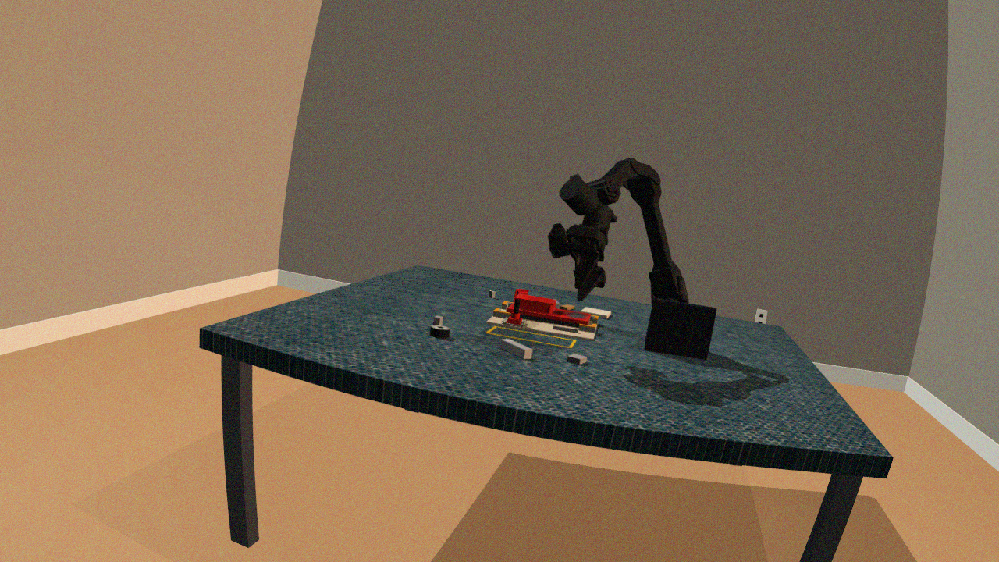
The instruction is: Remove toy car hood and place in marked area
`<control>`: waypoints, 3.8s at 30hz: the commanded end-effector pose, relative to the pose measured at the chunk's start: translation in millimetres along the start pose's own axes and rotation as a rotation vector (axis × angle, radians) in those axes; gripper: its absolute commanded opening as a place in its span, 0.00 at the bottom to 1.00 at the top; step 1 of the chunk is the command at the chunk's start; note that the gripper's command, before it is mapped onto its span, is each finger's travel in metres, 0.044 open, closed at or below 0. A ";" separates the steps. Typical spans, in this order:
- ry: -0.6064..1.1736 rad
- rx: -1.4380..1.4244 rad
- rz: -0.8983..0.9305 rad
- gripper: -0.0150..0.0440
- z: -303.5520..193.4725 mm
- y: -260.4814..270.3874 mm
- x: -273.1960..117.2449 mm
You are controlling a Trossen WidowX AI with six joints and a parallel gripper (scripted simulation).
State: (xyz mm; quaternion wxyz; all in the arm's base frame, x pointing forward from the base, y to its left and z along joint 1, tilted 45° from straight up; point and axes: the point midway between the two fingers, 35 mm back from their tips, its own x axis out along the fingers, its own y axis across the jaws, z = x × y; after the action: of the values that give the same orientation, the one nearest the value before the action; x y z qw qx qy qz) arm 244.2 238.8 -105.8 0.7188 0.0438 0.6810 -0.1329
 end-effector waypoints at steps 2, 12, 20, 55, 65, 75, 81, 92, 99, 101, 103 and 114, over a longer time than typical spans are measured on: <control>-0.010 -0.001 -0.014 0.72 8.2 -4.5 -3.9; -0.095 -0.031 -0.252 1.00 111.1 -97.3 -70.1; -0.071 -0.074 -0.474 1.00 160.8 -200.1 -134.8; 0.013 -0.122 -0.651 1.00 176.4 -297.6 -176.7; 0.013 -0.122 -0.651 1.00 176.8 -303.0 -169.8; 0.013 -0.122 -0.652 1.00 177.0 -308.7 -163.1; 0.012 -0.122 -0.652 1.00 176.9 -312.2 -159.1; 0.012 -0.122 -0.653 1.00 176.3 -318.8 -152.0; 0.012 -0.122 -0.654 1.00 176.0 -321.0 -149.5; 0.012 -0.122 -0.654 1.00 176.1 -321.5 -148.9; 0.012 -0.122 -0.654 1.00 176.1 -322.0 -148.2; 0.012 -0.121 -0.654 1.00 176.3 -325.3 -143.9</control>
State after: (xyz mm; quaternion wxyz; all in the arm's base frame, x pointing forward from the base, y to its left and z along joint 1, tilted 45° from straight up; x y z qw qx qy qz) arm 328.7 -96.2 88.4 0.6363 -0.2166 0.6697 -0.3157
